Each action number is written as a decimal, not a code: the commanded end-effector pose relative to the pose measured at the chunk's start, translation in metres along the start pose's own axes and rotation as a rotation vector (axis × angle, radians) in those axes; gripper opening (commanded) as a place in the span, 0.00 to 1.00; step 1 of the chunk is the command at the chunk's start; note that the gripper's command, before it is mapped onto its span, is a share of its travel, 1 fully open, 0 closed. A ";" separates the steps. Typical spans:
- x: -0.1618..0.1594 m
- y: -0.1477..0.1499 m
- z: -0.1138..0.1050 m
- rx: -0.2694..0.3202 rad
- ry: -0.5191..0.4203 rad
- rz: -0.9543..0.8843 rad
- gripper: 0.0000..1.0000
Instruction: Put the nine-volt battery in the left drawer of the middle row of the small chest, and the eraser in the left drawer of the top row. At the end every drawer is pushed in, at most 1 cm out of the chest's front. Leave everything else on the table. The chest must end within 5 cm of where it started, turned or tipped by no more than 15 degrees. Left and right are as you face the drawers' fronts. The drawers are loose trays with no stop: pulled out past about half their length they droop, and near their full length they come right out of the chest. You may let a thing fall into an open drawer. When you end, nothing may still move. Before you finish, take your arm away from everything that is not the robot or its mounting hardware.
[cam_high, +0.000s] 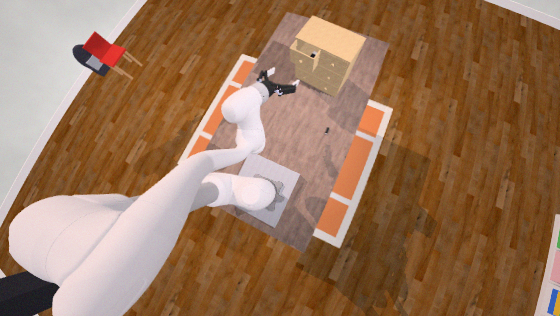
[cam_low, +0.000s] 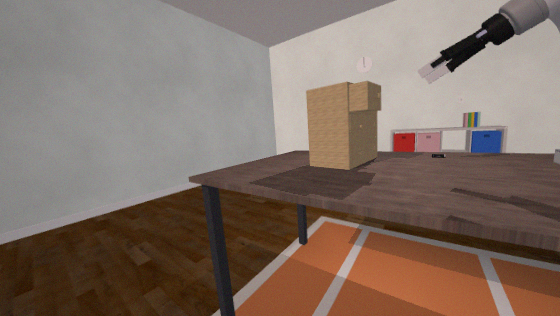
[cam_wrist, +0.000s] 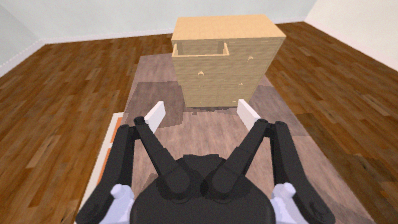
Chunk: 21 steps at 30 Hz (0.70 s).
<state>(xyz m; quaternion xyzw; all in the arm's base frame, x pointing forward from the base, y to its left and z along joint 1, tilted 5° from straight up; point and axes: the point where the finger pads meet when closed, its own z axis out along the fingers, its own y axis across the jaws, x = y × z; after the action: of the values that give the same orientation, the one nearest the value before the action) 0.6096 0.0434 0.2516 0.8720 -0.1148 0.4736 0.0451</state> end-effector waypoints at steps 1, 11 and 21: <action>-0.002 0.002 0.004 -0.002 0.082 0.006 1.00; -0.004 0.002 0.010 -0.001 0.131 0.006 1.00; -0.004 0.001 0.012 0.001 0.157 0.006 1.00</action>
<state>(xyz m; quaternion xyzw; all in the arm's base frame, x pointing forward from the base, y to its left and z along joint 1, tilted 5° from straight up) 0.6169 0.0409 0.2413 0.8326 -0.1136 0.5396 0.0523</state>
